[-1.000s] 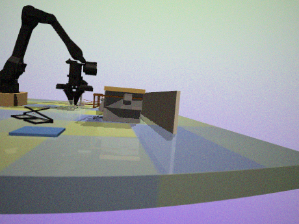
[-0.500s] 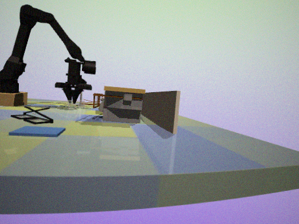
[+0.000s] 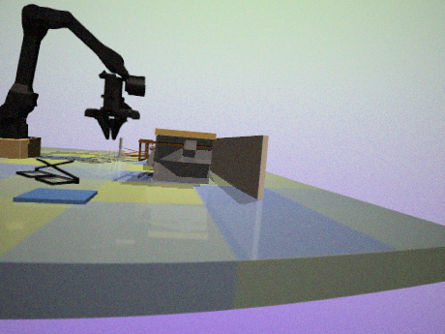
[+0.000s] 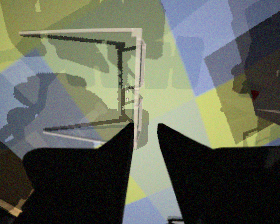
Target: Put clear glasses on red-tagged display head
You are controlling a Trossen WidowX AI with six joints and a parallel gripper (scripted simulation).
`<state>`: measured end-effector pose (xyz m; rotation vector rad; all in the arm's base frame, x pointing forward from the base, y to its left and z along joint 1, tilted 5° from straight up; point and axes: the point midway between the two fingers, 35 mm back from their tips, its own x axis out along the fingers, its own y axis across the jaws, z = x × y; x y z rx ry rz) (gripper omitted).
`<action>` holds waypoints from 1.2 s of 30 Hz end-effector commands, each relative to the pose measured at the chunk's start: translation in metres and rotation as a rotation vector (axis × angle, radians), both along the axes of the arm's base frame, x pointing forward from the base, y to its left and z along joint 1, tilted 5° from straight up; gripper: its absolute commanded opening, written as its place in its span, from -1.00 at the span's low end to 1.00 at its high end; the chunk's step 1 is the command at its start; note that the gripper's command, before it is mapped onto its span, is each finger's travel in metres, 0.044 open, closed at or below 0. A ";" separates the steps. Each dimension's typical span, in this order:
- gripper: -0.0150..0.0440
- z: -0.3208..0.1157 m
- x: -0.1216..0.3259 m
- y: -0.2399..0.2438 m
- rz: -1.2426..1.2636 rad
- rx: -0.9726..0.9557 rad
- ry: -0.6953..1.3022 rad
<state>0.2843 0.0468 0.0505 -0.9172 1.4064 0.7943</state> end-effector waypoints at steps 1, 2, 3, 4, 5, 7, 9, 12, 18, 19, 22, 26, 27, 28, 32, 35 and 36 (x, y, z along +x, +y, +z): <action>0.05 -0.003 -0.001 0.000 0.000 -0.001 0.006; 0.14 -0.003 -0.001 0.000 0.000 -0.001 0.006; 0.19 -0.003 -0.001 0.000 0.000 -0.001 0.006; 0.19 -0.003 -0.001 0.000 0.000 -0.001 0.006; 0.19 -0.003 -0.001 0.000 0.000 -0.001 0.006; 0.19 -0.003 -0.001 0.000 0.000 -0.001 0.006; 0.19 -0.003 -0.001 0.000 0.000 -0.001 0.006; 0.19 0.002 -0.010 0.000 -0.011 -0.005 0.010; -0.02 0.002 -0.010 0.000 -0.011 -0.005 0.010; -0.02 0.002 -0.010 0.000 -0.011 -0.005 0.010; -0.02 0.002 -0.010 0.000 -0.011 -0.005 0.010; -0.02 -0.003 -0.009 0.000 -0.011 -0.005 0.010; -0.02 -0.005 -0.009 0.000 -0.011 -0.005 0.010; -0.02 -0.007 -0.009 0.000 -0.011 -0.005 0.010; -0.02 -0.013 -0.008 0.000 -0.011 -0.005 0.010; -0.02 -0.018 -0.008 -0.001 -0.011 -0.005 0.010; -0.02 -0.020 -0.008 -0.001 -0.011 -0.005 0.010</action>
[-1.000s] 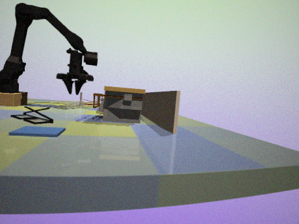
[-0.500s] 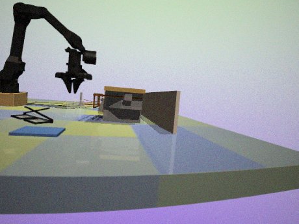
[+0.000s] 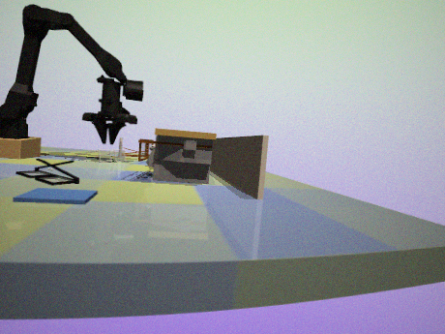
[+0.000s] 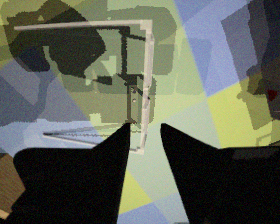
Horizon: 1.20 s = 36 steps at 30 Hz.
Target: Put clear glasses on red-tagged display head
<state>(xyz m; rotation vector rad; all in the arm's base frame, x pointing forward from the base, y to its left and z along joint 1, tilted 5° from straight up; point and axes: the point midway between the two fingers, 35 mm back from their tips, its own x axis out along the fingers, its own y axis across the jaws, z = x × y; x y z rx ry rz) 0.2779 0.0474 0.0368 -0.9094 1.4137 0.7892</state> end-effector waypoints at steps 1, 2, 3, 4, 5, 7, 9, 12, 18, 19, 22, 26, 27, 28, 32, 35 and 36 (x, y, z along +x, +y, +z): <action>-0.02 -0.008 -0.001 -0.001 -0.001 -0.005 0.006; -0.02 -0.009 -0.001 -0.002 -0.001 -0.005 0.006; -0.02 -0.011 -0.001 -0.002 -0.001 -0.005 0.006; -0.02 -0.013 -0.001 -0.002 -0.001 -0.005 0.006; -0.02 -0.014 -0.001 -0.002 -0.001 -0.005 0.006; -0.02 -0.018 -0.001 -0.002 -0.001 -0.005 0.006; -0.02 -0.021 -0.001 -0.002 -0.001 -0.005 0.006; -0.02 -0.026 -0.001 -0.003 -0.001 -0.005 0.006; -0.02 -0.035 -0.002 -0.004 -0.001 -0.005 0.006; -0.02 -0.037 -0.002 -0.004 -0.001 -0.005 0.006; -0.02 -0.042 -0.002 -0.004 -0.001 -0.005 0.006; -0.02 -0.044 -0.003 -0.005 -0.001 -0.005 0.006; -0.11 -0.041 -0.001 -0.003 -0.005 -0.001 0.002; -0.13 -0.041 -0.001 -0.003 -0.005 -0.001 0.002; -0.22 -0.041 -0.001 -0.003 -0.005 -0.001 0.002; -0.29 -0.041 -0.001 -0.003 -0.005 -0.001 0.002; -0.31 -0.041 -0.001 -0.003 -0.005 -0.001 0.002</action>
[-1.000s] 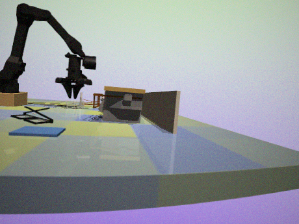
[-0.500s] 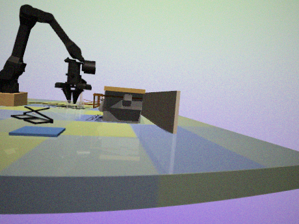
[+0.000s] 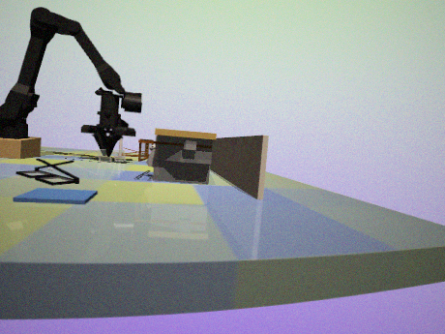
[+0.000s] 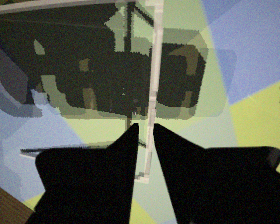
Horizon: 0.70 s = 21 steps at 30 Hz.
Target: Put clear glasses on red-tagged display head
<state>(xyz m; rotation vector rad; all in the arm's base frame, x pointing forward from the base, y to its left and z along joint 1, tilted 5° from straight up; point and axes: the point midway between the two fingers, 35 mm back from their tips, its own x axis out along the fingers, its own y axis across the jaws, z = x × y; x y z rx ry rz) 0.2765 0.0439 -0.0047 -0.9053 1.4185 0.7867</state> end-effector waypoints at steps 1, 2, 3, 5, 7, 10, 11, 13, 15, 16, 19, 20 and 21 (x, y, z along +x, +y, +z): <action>-0.33 0.000 0.000 0.000 0.000 0.000 -0.001; -0.35 0.000 0.000 0.000 0.000 0.000 -0.001; -0.38 0.000 0.000 0.000 0.000 0.000 -0.001; -0.42 0.000 0.000 0.000 0.000 0.000 -0.001; -0.47 0.000 0.000 0.000 0.000 0.000 -0.001; -0.49 0.000 0.000 0.000 0.000 0.000 -0.001; -0.49 0.000 0.000 0.000 0.000 0.000 -0.001; -0.49 0.004 0.001 0.000 0.000 0.000 -0.001; -0.49 0.011 0.002 0.001 0.000 0.000 0.000; -0.49 0.015 0.002 0.002 0.001 0.000 0.000; -0.49 0.035 0.003 0.003 0.001 -0.001 0.000; -0.49 0.041 0.003 0.004 0.002 -0.001 0.000; -0.49 0.048 0.003 0.004 0.002 -0.001 0.000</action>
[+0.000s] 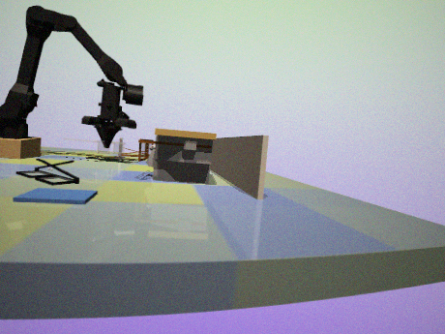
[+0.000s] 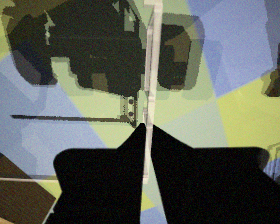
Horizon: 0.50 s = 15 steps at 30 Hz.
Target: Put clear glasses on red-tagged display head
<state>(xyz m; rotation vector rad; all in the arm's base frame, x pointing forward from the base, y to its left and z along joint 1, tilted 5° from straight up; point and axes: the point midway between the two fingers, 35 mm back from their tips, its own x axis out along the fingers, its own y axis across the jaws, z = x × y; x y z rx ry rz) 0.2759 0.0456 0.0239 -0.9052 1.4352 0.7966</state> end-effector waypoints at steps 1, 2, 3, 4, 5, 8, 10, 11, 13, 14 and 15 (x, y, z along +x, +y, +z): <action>-0.49 0.026 0.004 0.003 -0.001 0.002 -0.018; -0.49 0.032 0.003 0.003 -0.001 0.002 -0.017; -0.49 0.039 0.003 0.003 0.000 0.002 -0.017; -0.49 0.045 0.003 0.004 0.000 0.001 -0.017; -0.49 0.051 0.003 0.004 0.000 0.001 -0.017; -0.49 0.066 0.002 0.004 0.001 0.001 -0.016; -0.49 0.072 0.001 0.004 0.001 0.000 -0.016; -0.49 0.073 0.001 0.004 0.001 0.000 -0.016; -0.49 0.073 0.001 0.004 -0.003 -0.001 -0.017; -0.49 0.073 0.000 0.004 -0.012 -0.003 -0.018; -0.49 0.074 0.000 0.005 -0.025 -0.005 -0.020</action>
